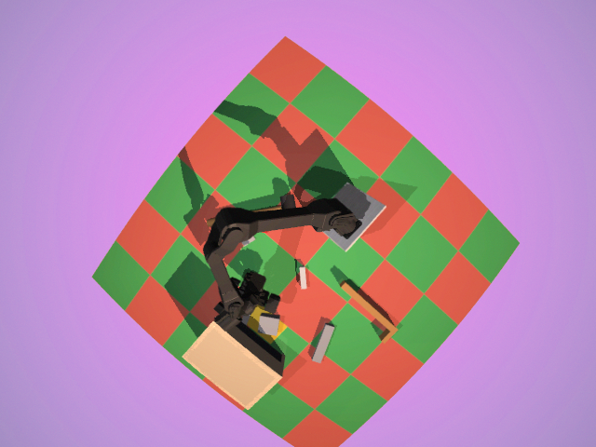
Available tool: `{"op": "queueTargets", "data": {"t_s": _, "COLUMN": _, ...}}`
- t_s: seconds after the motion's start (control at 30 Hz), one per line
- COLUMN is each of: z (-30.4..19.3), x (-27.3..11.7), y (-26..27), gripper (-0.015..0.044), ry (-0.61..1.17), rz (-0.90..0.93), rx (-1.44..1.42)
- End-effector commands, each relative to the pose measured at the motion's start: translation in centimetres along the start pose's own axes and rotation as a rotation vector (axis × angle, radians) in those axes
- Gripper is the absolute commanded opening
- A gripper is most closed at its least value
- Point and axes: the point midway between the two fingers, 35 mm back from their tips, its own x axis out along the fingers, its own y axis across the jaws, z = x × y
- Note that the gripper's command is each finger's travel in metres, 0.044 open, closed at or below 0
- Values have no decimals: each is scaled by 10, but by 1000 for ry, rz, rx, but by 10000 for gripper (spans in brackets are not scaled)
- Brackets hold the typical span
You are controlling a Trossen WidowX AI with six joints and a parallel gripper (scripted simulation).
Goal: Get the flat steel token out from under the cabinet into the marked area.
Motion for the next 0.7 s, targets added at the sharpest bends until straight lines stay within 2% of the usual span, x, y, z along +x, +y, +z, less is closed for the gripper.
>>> {"op": "queueTargets", "data": {"t_s": 0.0, "z": -8, "x": 0, "y": 2, "gripper": 0, "ry": 10, "rz": 0, "rx": 12}}
{"op": "queueTargets", "data": {"t_s": 0.67, "z": -26, "x": -1, "y": 3, "gripper": 0, "ry": 11, "rz": 0, "rx": 13}}
